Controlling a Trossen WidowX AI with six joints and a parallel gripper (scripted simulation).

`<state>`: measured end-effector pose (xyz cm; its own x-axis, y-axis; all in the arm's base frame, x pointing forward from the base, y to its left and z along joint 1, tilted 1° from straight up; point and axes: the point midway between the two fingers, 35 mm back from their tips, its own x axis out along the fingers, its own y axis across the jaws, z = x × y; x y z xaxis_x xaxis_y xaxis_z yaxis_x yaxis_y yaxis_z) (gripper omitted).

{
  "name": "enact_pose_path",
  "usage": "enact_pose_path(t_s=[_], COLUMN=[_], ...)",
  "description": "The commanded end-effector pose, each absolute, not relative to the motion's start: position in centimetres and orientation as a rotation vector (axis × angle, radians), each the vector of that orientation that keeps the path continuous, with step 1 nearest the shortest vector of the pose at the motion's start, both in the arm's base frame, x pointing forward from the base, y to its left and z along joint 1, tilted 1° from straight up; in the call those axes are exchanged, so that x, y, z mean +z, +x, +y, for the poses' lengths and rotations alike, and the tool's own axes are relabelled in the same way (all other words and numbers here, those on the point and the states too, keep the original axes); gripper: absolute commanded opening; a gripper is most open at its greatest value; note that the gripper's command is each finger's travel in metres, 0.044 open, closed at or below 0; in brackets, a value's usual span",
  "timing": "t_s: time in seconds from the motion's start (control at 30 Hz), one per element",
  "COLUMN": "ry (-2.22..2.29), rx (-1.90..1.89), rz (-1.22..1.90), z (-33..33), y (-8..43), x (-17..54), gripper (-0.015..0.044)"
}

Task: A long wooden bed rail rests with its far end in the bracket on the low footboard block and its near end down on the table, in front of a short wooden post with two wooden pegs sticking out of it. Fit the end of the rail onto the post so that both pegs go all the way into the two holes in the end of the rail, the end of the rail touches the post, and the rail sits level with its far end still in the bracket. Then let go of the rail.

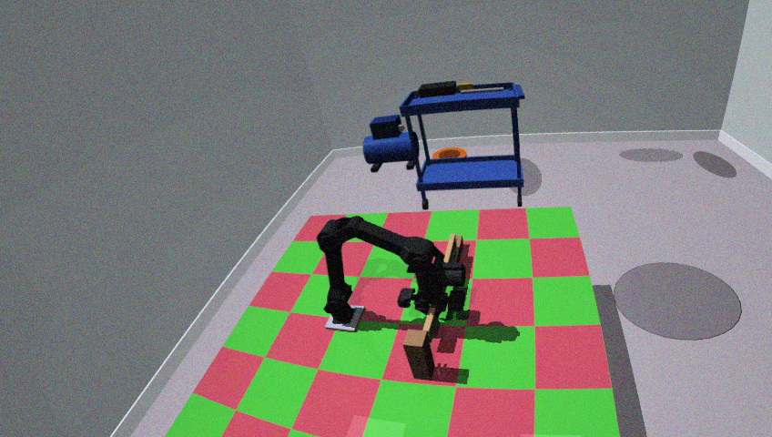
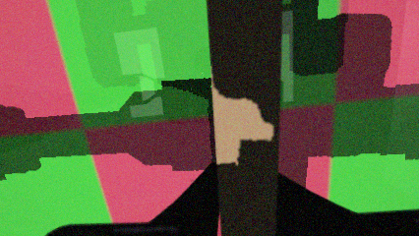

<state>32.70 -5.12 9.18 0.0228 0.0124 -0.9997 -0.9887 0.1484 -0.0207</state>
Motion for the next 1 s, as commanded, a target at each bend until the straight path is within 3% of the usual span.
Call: enact_pose_path(t_s=[0.0,0.97], ry=[-1.104,-1.104], rx=[1.088,1.088], rz=[1.252,1.252], z=[-5.36,-6.25], y=[32.68,32.6], x=[9.15,9.3], gripper=[0.0,0.0])
